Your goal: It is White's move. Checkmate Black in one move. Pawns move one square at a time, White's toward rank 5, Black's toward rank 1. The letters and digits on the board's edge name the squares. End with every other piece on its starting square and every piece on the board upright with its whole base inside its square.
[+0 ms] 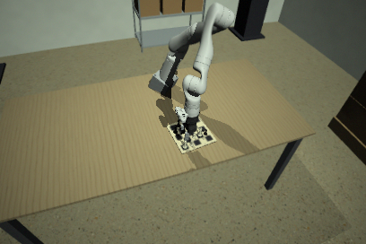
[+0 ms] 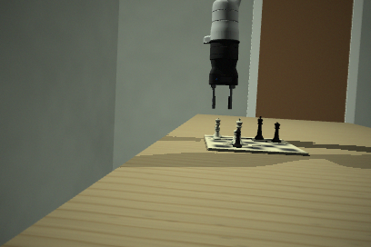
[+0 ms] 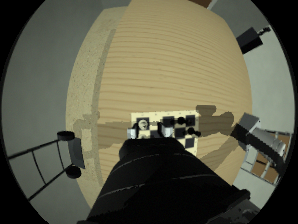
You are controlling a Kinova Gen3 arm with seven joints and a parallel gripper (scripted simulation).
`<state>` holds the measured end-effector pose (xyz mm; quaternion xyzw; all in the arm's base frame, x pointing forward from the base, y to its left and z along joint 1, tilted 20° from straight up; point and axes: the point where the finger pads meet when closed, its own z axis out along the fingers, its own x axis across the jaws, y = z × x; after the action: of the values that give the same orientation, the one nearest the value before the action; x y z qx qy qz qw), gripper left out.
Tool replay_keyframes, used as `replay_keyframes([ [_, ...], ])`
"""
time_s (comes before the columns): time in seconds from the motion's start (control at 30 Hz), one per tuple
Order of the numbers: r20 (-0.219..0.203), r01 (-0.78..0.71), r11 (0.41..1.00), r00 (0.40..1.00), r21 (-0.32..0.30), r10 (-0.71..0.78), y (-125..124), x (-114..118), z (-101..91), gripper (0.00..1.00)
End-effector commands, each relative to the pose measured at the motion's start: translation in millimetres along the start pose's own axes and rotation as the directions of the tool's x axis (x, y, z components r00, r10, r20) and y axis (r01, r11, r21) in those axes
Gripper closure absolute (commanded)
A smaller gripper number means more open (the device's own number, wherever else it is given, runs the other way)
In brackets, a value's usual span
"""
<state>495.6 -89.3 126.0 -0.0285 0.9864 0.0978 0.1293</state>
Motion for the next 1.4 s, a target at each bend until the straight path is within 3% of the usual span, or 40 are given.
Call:
replay_keyframes([
  [0.0, 0.025, 0.008, 1.0, 1.0, 0.001, -0.008, 2.9, -8.5, -20.0, 0.21],
  [0.37, 0.025, 0.008, 1.0, 1.0, 0.001, -0.008, 2.9, -8.1, -34.1, 0.21],
  [0.4, 0.025, 0.008, 1.0, 1.0, 0.001, -0.008, 2.9, -8.1, -34.1, 0.0],
  [1.37, 0.025, 0.008, 1.0, 1.0, 0.001, -0.008, 2.9, -7.9, -42.2, 0.0],
])
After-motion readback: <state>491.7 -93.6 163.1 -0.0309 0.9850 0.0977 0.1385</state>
